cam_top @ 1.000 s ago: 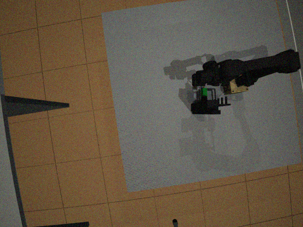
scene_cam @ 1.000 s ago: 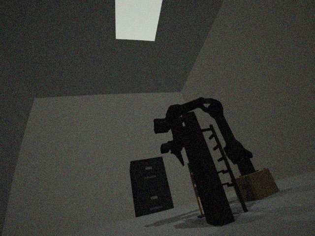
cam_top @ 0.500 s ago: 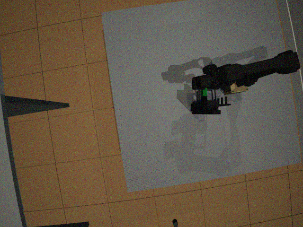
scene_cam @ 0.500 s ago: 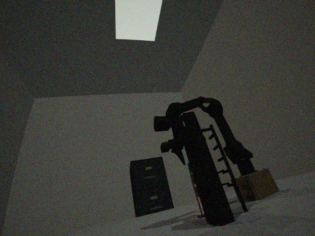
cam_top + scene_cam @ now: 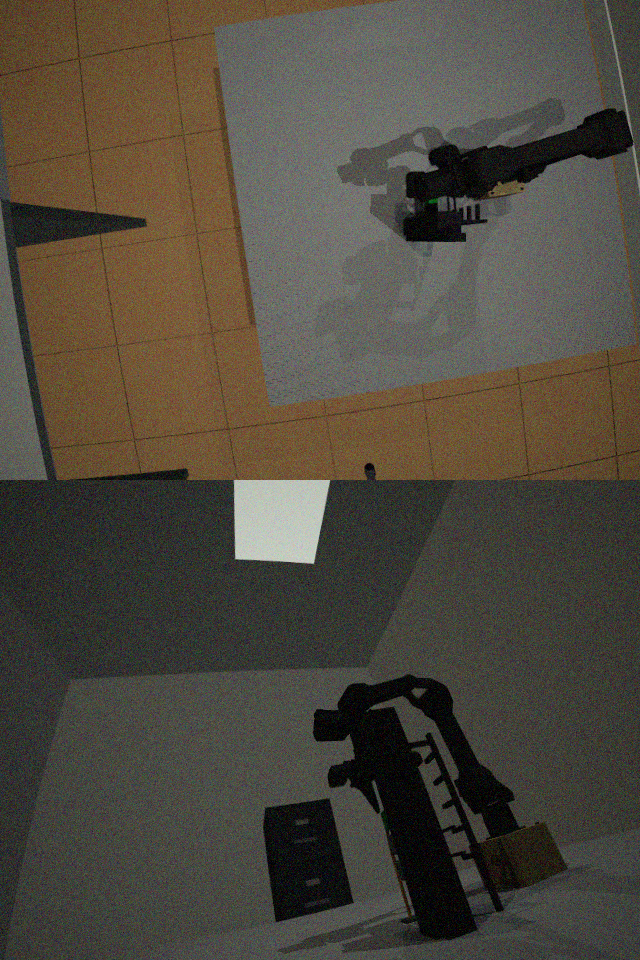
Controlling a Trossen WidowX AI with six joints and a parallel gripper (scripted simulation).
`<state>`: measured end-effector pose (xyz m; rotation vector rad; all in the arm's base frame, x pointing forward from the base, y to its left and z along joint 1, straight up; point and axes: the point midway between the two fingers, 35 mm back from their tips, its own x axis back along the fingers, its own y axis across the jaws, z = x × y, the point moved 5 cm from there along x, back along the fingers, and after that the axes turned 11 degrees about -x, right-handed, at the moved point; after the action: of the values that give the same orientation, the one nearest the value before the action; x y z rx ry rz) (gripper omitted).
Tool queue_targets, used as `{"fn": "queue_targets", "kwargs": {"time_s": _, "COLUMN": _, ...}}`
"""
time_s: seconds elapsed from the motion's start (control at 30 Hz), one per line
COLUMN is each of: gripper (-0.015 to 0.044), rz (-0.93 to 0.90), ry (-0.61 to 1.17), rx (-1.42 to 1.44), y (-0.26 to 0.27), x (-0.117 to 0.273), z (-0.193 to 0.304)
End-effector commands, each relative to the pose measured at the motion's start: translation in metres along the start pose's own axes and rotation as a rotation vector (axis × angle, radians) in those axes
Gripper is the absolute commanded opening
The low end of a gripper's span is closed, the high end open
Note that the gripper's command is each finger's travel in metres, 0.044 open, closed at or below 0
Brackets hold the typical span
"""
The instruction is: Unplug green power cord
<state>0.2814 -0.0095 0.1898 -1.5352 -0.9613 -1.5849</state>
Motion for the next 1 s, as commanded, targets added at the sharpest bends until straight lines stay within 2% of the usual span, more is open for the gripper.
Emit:
{"fn": "queue_targets", "kwargs": {"time_s": 0.0, "gripper": 0.0160, "rz": 0.003, "ry": 0.002, "rx": -0.004, "y": -0.0006, "x": -0.0021, "z": 0.0011}}
{"fn": "queue_targets", "kwargs": {"time_s": 0.3, "gripper": 0.0160, "rz": 0.003, "ry": 0.002, "rx": -0.004, "y": -0.0007, "x": -0.0118, "z": 0.0011}}
{"fn": "queue_targets", "kwargs": {"time_s": 0.43, "gripper": 0.0055, "rz": 0.001, "ry": 0.000, "rx": 0.000, "y": -0.0002, "x": -0.0094, "z": 0.0007}}
{"fn": "queue_targets", "kwargs": {"time_s": 0.7, "gripper": 0.0002, "rz": 0.001, "ry": 0.000, "rx": 0.000, "y": -0.0002, "x": -0.0094, "z": 0.0007}}
{"fn": "queue_targets", "kwargs": {"time_s": 0.97, "gripper": 0.0000, "rz": 0.001, "ry": -0.001, "rx": 0.000, "y": 0.0026, "x": -0.0095, "z": -0.0078}}
